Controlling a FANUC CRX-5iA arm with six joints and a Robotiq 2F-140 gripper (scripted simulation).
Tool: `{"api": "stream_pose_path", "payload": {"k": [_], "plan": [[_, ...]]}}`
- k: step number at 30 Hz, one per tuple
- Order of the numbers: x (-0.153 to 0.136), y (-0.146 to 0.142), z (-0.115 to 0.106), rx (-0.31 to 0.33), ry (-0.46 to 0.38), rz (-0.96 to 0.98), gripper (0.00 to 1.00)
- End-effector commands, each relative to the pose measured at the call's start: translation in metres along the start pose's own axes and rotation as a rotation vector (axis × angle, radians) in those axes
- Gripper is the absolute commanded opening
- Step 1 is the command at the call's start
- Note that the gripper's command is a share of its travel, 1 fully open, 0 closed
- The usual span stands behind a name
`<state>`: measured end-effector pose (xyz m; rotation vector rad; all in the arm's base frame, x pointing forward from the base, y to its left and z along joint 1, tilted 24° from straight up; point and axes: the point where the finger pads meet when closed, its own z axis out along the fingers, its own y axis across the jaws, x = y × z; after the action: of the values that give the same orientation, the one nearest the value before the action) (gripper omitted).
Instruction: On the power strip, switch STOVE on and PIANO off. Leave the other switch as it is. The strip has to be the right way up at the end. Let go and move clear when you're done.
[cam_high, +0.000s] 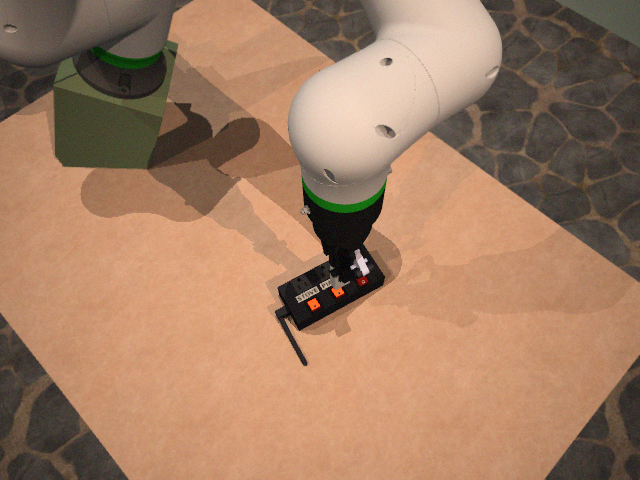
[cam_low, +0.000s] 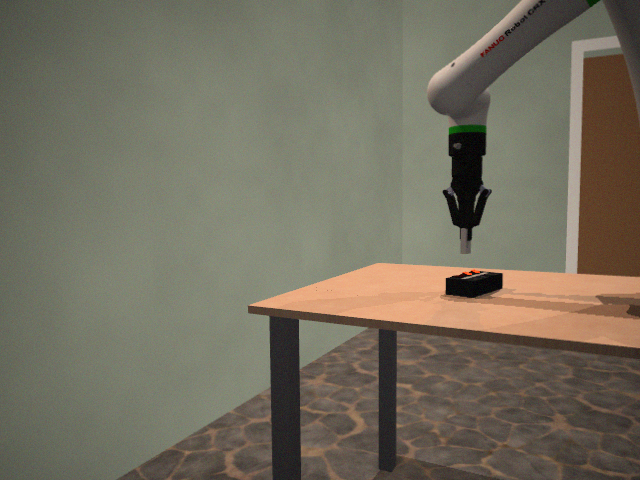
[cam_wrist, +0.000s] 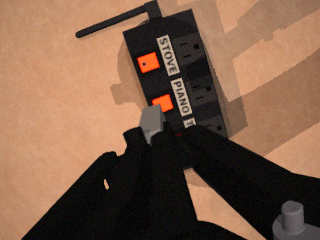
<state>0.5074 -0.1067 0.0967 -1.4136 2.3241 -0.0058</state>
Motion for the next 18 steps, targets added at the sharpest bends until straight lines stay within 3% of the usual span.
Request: {"api": "stream_pose_path", "payload": {"k": [1,18], "plan": [[0.000,0.000,0.001,0.000,0.000,0.000,0.00],[0.000,-0.001,0.018,-0.001,0.001,-0.001,0.00]]}}
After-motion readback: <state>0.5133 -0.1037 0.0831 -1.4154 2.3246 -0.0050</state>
